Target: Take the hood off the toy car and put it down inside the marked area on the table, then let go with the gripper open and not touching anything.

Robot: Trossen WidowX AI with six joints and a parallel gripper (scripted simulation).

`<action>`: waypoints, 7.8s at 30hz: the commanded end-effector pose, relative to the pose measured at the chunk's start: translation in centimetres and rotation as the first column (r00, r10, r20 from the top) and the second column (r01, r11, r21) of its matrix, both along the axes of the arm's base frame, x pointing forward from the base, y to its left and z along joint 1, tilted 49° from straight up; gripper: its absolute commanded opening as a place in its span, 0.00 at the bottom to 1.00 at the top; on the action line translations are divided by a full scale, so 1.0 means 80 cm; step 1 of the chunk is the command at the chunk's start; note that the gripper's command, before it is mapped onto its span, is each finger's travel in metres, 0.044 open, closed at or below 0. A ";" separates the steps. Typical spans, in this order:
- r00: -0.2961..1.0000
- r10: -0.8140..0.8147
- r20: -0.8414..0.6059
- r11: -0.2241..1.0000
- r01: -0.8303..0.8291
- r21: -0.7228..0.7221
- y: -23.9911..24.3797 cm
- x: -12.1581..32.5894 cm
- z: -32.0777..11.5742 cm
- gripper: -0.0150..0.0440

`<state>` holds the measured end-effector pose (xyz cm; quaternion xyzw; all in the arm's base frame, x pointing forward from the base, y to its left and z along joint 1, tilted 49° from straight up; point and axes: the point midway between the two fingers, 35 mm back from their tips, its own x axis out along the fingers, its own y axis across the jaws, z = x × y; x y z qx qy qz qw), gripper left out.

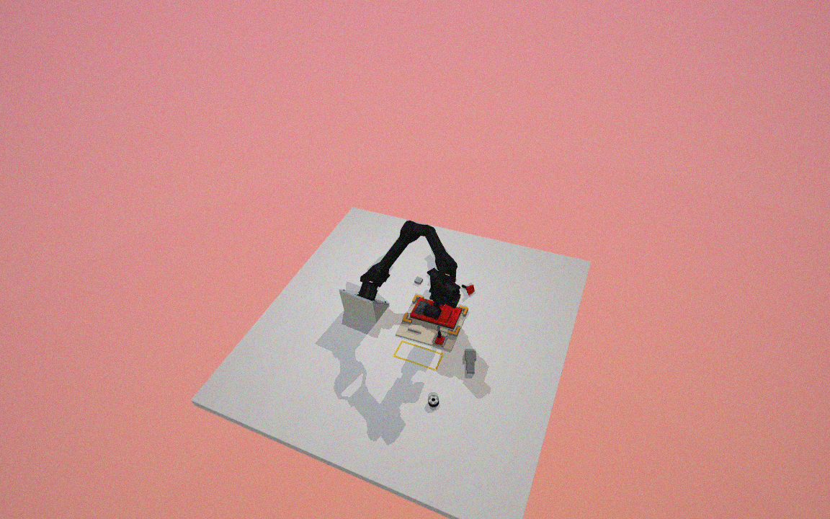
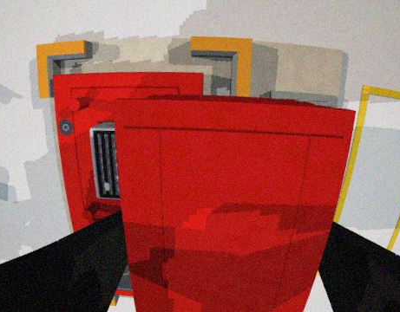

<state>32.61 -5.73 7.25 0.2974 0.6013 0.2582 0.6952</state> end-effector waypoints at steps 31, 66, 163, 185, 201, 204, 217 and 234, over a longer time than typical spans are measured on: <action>1.000 0.004 0.002 1.000 -0.004 0.000 -0.107 -0.028 -0.114 0.25; 1.000 0.008 0.001 1.000 -0.008 0.012 -0.120 -0.042 -0.158 0.25; 1.000 0.008 0.002 1.000 -0.008 0.014 -0.068 -0.032 -0.204 0.25; 1.000 0.008 0.003 1.000 -0.008 0.015 -0.058 -0.032 -0.212 0.25; 1.000 0.008 0.003 1.000 -0.008 0.016 -0.051 -0.030 -0.219 0.25; 1.000 0.008 0.003 1.000 -0.008 0.016 -0.049 -0.030 -0.220 0.25; 1.000 0.008 0.003 1.000 -0.008 0.016 -0.043 -0.029 -0.225 0.25; 1.000 0.013 0.002 1.000 -0.013 0.011 -0.042 -0.029 -0.227 0.70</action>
